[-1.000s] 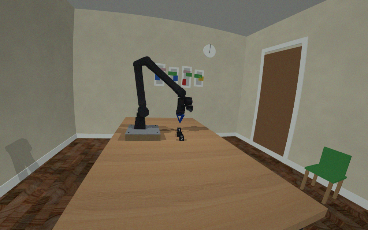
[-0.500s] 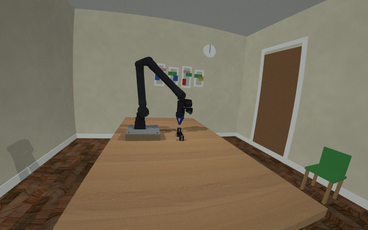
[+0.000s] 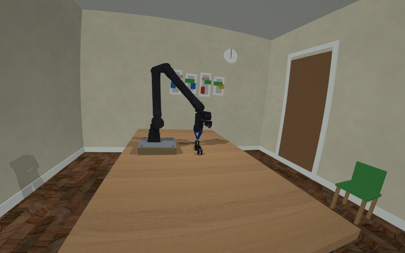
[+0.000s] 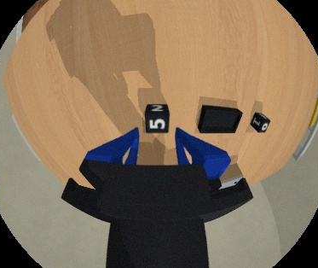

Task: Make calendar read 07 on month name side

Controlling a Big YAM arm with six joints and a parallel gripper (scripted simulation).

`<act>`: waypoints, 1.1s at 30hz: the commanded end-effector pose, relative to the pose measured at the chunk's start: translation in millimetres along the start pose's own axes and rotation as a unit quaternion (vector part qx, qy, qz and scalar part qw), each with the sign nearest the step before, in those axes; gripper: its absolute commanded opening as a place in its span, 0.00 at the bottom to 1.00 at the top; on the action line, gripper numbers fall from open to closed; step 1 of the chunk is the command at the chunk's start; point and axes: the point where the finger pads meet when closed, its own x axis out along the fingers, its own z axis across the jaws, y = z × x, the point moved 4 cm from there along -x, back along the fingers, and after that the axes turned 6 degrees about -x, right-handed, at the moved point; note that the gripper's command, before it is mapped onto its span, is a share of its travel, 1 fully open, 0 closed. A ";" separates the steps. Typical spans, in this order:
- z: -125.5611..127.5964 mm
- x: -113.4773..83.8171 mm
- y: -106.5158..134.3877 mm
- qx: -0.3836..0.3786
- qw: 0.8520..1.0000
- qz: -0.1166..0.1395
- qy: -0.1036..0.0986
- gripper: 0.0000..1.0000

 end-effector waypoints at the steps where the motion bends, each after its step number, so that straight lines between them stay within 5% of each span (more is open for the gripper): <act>1: -0.1 -2.1 -12.1 0.005 1.000 -0.015 -0.002 0.47; 33: -0.5 3.6 -10.6 0.005 1.000 -0.013 -0.002 0.47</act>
